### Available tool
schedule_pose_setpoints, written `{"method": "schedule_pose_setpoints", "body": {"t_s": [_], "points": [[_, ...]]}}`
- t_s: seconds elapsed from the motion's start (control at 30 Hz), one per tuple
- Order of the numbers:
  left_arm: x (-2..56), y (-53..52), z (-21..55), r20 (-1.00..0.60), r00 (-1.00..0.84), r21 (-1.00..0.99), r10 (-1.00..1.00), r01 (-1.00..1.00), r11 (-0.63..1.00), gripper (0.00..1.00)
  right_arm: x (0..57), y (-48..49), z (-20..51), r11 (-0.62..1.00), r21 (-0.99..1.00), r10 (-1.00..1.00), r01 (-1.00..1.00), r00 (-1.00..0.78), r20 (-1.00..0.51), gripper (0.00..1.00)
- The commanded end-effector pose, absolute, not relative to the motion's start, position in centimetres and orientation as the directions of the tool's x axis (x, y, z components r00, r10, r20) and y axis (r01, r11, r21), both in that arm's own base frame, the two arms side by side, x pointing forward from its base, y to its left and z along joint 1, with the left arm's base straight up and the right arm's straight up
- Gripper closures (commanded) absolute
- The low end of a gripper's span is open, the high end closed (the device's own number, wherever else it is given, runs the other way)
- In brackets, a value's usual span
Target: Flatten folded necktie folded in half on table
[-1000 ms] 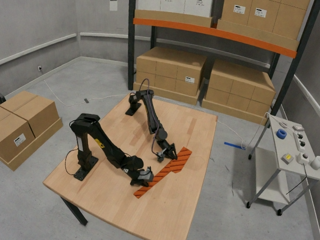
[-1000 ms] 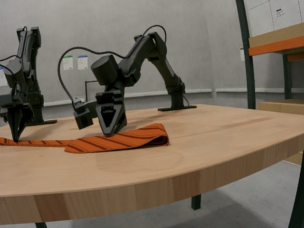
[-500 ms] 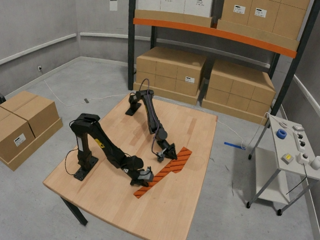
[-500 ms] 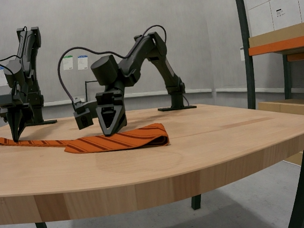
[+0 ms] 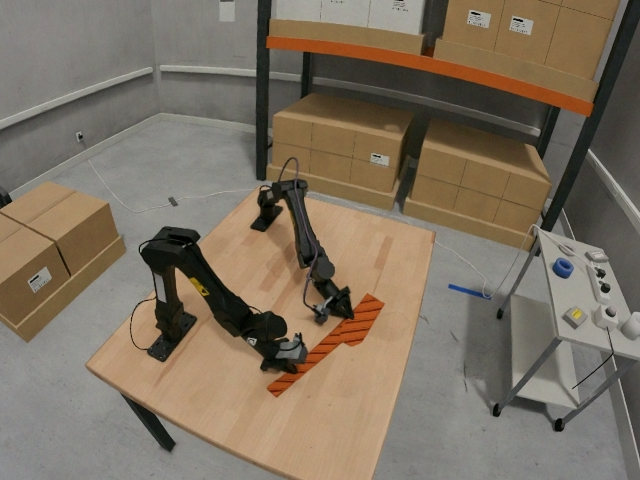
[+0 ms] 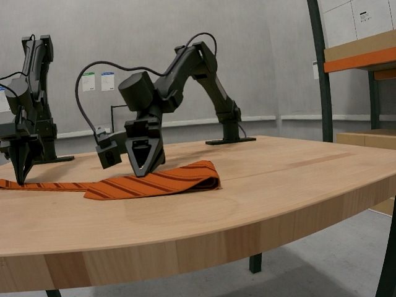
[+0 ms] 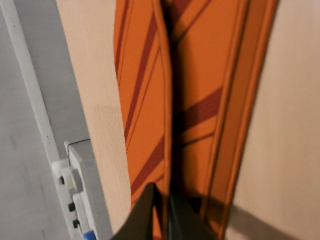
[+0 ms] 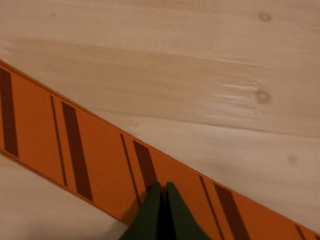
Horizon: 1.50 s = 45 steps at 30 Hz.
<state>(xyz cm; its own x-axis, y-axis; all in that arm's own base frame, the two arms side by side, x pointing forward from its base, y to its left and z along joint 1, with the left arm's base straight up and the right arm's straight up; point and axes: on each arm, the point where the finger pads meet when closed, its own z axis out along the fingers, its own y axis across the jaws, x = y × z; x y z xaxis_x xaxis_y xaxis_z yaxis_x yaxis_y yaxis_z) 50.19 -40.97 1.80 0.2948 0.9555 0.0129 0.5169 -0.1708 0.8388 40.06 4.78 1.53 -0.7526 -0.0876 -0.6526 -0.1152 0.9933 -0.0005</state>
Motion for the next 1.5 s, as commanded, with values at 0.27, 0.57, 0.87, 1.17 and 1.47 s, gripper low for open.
{"method": "schedule_pose_setpoints", "body": {"t_s": [0.27, 0.57, 0.87, 1.17, 1.47], "points": [[50.1, -41.6, 2.3, 0.000, 0.287, 0.848, 0.958, 0.508, -0.152, 0.95, 39.8, 4.6, 0.9, 0.993, 0.000, -0.093, -0.121, -0.760, -0.643, 0.96], [50.1, -41.6, 2.2, 0.000, 0.287, 0.848, 0.958, 0.508, -0.152, 0.98, 39.8, 4.6, 0.9, 0.993, 0.000, -0.093, -0.121, -0.760, -0.643, 0.96], [50.1, -41.6, 2.2, 0.000, 0.287, 0.848, 0.958, 0.508, -0.152, 0.98, 39.8, 4.6, 0.9, 0.993, 0.000, -0.093, -0.121, -0.760, -0.643, 0.96], [50.2, -41.0, 2.9, -0.084, 0.240, 0.857, 0.967, 0.513, -0.053, 0.98, 39.8, 4.6, 0.9, 0.993, 0.000, -0.093, -0.121, -0.760, -0.643, 0.96], [50.4, -40.4, 3.8, -0.194, 0.178, 0.855, 0.965, 0.513, 0.077, 0.98, 39.8, 4.6, 0.9, 0.993, 0.000, -0.093, -0.121, -0.760, -0.643, 0.96]]}}
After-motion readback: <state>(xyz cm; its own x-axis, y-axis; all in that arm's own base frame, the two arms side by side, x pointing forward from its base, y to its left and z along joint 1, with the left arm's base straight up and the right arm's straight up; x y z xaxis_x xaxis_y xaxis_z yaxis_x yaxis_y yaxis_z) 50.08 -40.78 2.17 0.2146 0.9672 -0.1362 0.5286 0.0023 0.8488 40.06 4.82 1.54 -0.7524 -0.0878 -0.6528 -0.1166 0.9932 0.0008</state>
